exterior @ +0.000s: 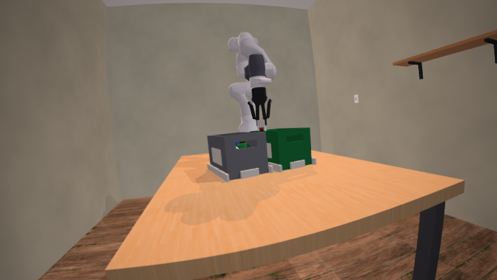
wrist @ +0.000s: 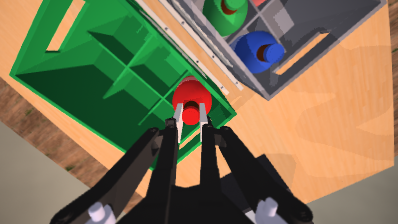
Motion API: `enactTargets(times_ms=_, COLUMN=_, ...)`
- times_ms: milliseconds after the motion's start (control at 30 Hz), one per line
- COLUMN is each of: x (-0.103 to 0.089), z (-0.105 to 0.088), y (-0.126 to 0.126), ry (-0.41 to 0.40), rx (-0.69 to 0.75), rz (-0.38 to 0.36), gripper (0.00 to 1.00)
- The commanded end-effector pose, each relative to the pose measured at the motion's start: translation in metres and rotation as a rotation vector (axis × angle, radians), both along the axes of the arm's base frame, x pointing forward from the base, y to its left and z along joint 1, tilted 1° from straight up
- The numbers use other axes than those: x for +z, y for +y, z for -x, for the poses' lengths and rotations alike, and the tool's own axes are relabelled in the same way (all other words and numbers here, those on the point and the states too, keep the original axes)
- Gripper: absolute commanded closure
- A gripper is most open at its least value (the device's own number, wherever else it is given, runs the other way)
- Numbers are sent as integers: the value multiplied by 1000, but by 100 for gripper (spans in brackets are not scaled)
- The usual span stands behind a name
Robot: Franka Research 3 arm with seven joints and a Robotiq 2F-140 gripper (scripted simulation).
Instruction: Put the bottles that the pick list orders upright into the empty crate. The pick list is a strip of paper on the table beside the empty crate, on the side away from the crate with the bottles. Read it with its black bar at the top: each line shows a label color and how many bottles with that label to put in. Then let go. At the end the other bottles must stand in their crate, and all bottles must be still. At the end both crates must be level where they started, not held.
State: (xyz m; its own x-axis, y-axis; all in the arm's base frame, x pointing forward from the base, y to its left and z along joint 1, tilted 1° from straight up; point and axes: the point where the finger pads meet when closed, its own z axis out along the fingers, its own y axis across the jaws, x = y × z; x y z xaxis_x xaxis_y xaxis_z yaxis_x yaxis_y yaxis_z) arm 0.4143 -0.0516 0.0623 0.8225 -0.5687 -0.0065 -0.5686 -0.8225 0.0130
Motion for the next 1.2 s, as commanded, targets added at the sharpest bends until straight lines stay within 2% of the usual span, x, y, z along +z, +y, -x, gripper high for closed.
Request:
enactTargets(times_ms=0, x=3, z=-4, y=-2, ry=-13, rx=-7, rz=3, gripper=100)
enactTargets(times_ms=1167, x=-4, z=-3, y=-2, ry=-13, rx=-7, rz=3, gripper=100)
